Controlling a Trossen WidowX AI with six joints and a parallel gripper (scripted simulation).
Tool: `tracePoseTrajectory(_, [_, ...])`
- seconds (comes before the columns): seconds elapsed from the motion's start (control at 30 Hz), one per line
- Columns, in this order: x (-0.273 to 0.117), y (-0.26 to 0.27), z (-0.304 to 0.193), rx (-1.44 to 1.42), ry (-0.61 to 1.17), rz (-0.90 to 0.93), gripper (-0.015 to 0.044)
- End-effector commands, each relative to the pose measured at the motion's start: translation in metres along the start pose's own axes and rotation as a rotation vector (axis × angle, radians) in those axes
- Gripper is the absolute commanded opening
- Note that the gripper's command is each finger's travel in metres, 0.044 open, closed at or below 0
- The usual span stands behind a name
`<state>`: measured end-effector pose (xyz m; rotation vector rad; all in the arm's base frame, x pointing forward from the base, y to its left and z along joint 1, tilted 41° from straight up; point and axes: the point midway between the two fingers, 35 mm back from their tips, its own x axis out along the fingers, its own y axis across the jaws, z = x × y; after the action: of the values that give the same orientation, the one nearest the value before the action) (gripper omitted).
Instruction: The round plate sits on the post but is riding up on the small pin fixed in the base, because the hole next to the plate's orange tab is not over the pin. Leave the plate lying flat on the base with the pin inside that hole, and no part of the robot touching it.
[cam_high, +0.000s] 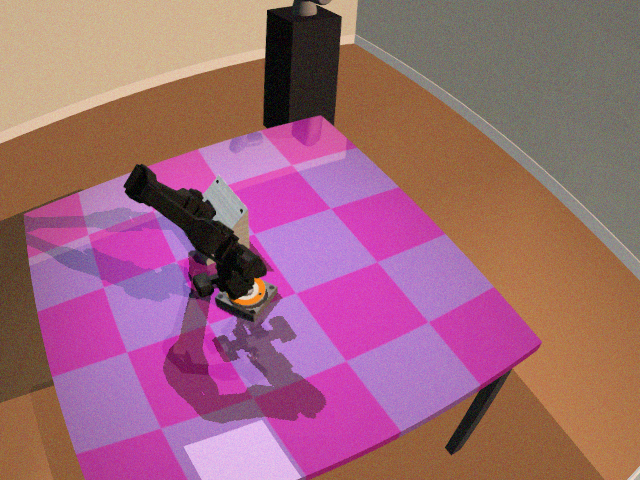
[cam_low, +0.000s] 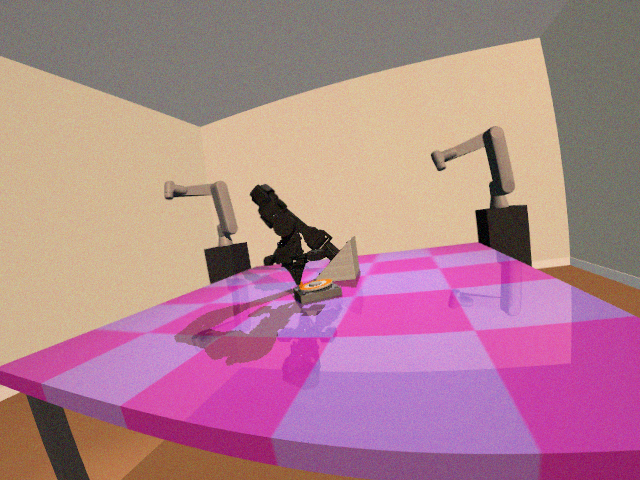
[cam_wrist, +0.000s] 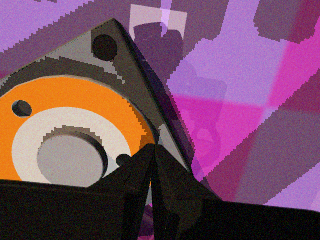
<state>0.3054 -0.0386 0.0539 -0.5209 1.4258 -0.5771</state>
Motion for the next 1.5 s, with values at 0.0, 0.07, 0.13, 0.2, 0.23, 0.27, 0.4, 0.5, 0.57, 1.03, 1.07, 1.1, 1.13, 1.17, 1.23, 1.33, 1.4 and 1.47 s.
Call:
tracePoseTrajectory(0.0, [0.001, -0.003, -0.007, -0.005, 0.005, -0.006, 0.0000])
tracePoseTrajectory(0.07, [0.001, -0.003, -0.009, -0.005, 0.005, -0.006, 0.0000])
tracePoseTrajectory(0.13, [0.001, -0.003, -0.011, -0.006, 0.006, -0.006, 0.0000])
tracePoseTrajectory(0.2, [0.001, -0.003, -0.012, -0.006, 0.006, -0.006, 0.0000])
tracePoseTrajectory(0.23, [0.001, -0.003, -0.013, -0.006, 0.006, -0.006, 0.0000])
tracePoseTrajectory(0.27, [0.001, -0.003, -0.014, -0.006, 0.006, -0.006, 0.0000])
tracePoseTrajectory(0.4, [0.001, -0.003, -0.017, -0.006, 0.006, -0.006, 0.0000])
tracePoseTrajectory(0.5, [0.001, -0.003, -0.018, -0.006, 0.006, -0.006, 0.0000])
tracePoseTrajectory(0.57, [0.001, -0.003, -0.019, -0.006, 0.006, -0.006, 0.0000])
tracePoseTrajectory(1.03, [0.001, -0.002, -0.029, -0.006, 0.006, -0.006, 0.0000])
tracePoseTrajectory(1.07, [0.001, -0.001, -0.030, -0.006, 0.007, -0.006, 0.0000])
tracePoseTrajectory(1.1, [0.001, -0.001, -0.031, -0.006, 0.007, -0.006, 0.0000])
tracePoseTrajectory(1.13, [0.001, -0.001, -0.031, -0.006, 0.007, -0.006, 0.0000])
tracePoseTrajectory(1.17, [0.001, -0.001, -0.032, -0.007, 0.007, -0.006, 0.0000])
tracePoseTrajectory(1.23, [0.001, 0.000, -0.034, -0.007, 0.007, -0.006, 0.0000])
tracePoseTrajectory(1.33, [0.001, 0.001, -0.037, -0.007, 0.007, -0.005, 0.0000])
tracePoseTrajectory(1.4, [0.001, 0.002, -0.039, -0.007, 0.007, -0.005, 0.0000])
tracePoseTrajectory(1.47, [0.001, 0.002, -0.040, -0.007, 0.007, -0.005, 0.0000])
